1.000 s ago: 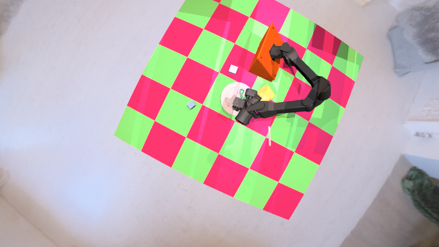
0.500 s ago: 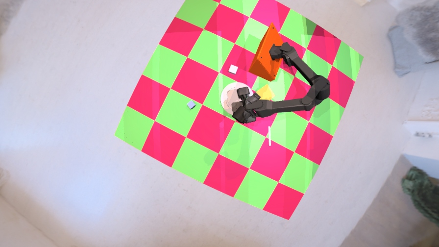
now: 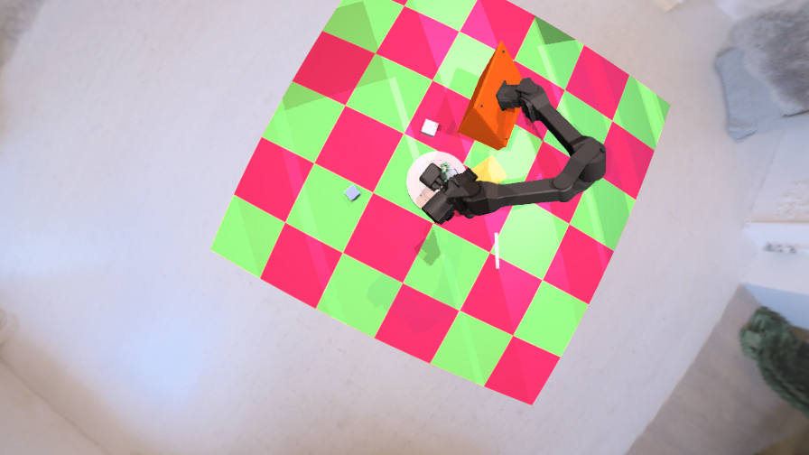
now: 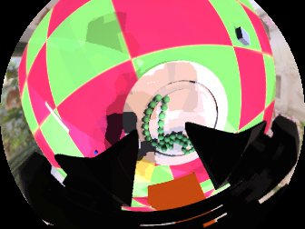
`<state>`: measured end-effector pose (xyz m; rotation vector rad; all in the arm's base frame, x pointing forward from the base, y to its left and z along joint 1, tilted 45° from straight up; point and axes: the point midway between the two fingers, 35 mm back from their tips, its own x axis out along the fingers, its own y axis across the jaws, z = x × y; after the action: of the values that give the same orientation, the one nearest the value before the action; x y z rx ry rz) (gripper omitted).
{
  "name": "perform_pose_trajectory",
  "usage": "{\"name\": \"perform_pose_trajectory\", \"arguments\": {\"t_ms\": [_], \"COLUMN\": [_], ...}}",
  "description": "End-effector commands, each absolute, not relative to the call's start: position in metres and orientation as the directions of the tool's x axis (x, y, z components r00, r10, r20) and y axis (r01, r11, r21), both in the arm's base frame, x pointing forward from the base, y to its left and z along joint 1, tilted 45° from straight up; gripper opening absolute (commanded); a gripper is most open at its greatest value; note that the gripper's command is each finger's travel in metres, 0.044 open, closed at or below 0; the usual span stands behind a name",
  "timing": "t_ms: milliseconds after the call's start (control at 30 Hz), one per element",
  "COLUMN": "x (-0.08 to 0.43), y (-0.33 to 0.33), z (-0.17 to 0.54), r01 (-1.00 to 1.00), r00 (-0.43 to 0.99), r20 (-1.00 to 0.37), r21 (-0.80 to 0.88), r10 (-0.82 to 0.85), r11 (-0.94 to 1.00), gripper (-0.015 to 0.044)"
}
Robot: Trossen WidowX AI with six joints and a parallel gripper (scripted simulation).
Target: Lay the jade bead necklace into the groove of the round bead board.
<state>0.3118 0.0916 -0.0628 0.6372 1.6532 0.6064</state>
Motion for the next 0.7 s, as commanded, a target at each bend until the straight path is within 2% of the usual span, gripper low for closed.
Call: {"name": "perform_pose_trajectory", "arguments": {"t_ms": [0,600,667], "x": [0.317,0.319,0.318], "y": [0.084,0.091,0.091], "z": [-0.062,-0.068,-0.069], "r01": [-0.15,-0.158,-0.157], "r00": [-0.146,-0.138,-0.138], "r20": [-0.706,-0.708,-0.708], "r21": [0.708,0.706,0.706], "r10": [0.693,0.692,0.692], "r11": [0.69,0.691,0.691], "gripper": [0.024,0.012,0.012]}}
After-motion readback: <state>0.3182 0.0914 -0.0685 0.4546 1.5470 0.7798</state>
